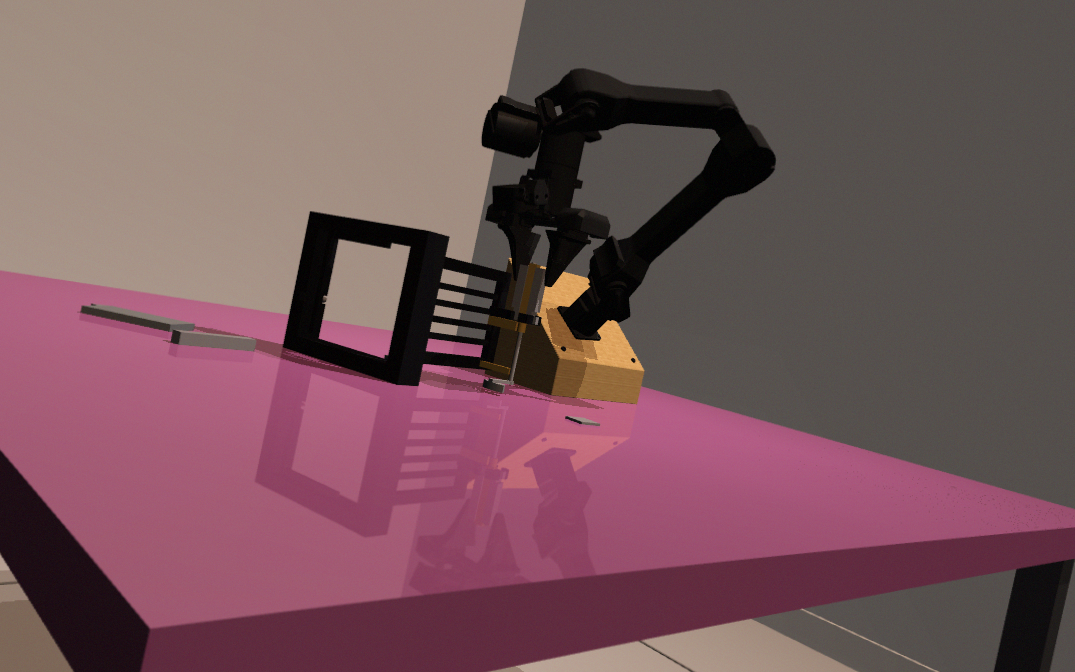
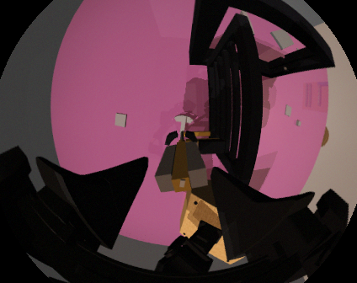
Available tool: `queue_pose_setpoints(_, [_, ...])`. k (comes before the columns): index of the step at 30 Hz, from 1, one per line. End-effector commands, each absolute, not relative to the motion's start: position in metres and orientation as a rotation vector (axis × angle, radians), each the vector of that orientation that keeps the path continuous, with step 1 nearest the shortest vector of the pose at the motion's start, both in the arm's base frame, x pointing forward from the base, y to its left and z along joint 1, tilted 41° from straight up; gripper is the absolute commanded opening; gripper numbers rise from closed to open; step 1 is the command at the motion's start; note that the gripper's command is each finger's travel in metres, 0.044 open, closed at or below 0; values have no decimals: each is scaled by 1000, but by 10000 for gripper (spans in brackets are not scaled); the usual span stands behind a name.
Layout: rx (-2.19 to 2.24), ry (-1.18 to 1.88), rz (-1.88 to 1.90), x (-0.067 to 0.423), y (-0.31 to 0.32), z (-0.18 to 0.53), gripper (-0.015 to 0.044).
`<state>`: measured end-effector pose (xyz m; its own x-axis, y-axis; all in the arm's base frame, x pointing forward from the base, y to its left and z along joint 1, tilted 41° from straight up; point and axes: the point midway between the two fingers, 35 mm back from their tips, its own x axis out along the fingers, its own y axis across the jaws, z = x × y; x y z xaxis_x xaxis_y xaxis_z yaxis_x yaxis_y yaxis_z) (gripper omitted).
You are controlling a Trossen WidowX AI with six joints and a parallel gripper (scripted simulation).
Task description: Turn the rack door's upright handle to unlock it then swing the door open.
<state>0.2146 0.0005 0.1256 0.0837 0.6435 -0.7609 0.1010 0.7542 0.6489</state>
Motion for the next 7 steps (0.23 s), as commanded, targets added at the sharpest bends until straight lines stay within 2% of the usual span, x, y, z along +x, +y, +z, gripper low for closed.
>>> queue_pose_setpoints(1, [638,1454,450,214,-4,129,287])
queue_pose_setpoints(7, [636,1454,451,214,-9,135,287])
